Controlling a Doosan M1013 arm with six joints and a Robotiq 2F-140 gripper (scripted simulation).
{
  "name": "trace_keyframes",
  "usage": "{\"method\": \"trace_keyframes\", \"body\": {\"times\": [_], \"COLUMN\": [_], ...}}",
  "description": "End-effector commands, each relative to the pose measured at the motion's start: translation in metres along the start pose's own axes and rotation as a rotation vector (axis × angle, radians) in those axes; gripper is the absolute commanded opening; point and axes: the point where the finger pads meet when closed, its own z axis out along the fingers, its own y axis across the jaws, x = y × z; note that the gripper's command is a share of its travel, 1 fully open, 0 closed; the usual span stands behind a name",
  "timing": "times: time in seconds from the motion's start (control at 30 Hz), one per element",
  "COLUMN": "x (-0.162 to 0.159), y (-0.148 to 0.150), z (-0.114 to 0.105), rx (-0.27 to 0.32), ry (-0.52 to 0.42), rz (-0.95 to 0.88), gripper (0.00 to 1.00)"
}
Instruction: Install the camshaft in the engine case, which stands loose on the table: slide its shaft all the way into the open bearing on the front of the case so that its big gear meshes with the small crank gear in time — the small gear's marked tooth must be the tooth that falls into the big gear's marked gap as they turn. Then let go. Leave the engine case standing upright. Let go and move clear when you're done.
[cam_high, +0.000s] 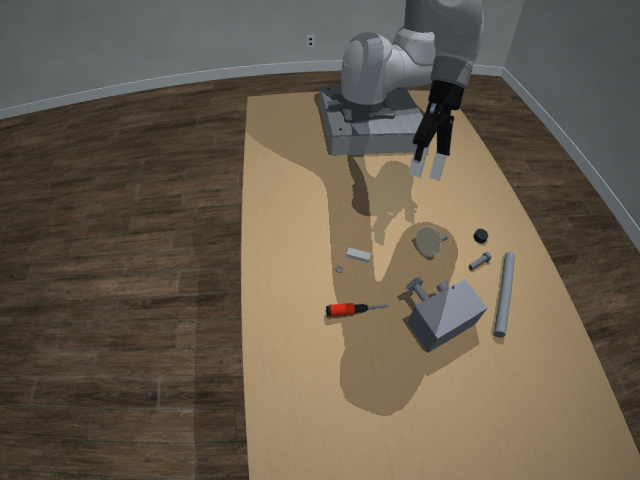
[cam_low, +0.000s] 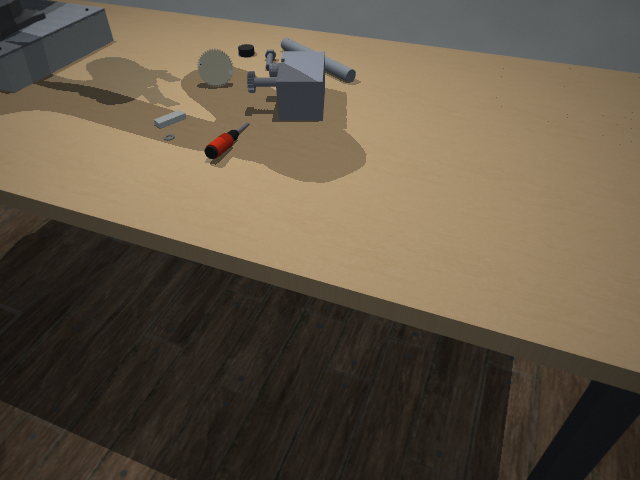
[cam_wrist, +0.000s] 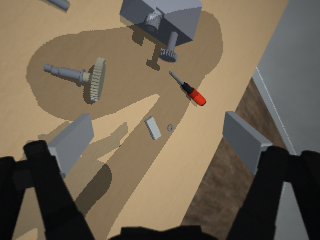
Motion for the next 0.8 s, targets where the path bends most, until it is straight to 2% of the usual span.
{"method": "trace_keyframes", "body": {"times": [0.0,0.17,0.77], "x": [0.02,0.03,0.029], "y": [-0.034,-0.049,-0.053], "z": [0.0,-0.002,0.002], "rx": [0.101,0.141,0.144], "ry": [0.021,0.027,0.028], "rz": [0.187,0.272,0.278], "gripper": [1.0,1.0,1.0]}}
